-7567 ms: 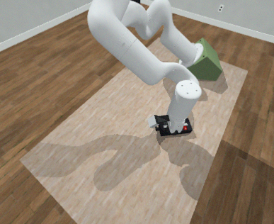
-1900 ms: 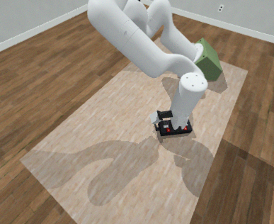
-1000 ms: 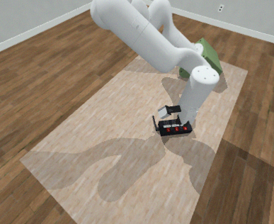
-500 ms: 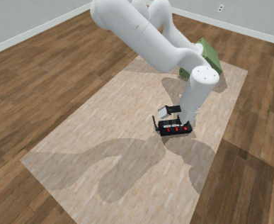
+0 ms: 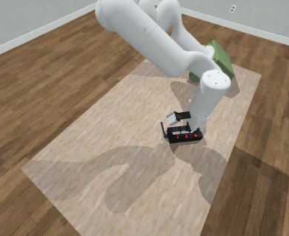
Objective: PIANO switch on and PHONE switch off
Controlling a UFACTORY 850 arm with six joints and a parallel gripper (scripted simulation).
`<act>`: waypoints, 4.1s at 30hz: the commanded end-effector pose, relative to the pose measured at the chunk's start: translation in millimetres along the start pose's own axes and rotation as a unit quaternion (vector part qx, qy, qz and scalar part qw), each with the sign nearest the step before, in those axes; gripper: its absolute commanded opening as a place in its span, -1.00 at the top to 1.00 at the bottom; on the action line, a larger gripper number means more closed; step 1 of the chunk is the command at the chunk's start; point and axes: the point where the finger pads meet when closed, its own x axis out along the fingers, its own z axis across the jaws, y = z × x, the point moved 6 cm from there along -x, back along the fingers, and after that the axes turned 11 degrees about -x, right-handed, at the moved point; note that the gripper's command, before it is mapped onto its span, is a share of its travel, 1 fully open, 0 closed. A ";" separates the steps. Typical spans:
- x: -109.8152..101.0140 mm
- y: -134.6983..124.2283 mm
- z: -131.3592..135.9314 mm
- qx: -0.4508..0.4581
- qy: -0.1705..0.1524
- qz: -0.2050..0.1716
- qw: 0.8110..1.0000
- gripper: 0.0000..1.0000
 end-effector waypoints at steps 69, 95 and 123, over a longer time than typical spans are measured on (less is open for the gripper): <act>40.3 0.2 -0.5 0.000 0.001 0.000 1.000 1.00; 40.3 0.4 -1.0 0.000 0.001 0.000 1.000 1.00; 40.3 0.4 -1.1 0.000 0.001 0.000 1.000 1.00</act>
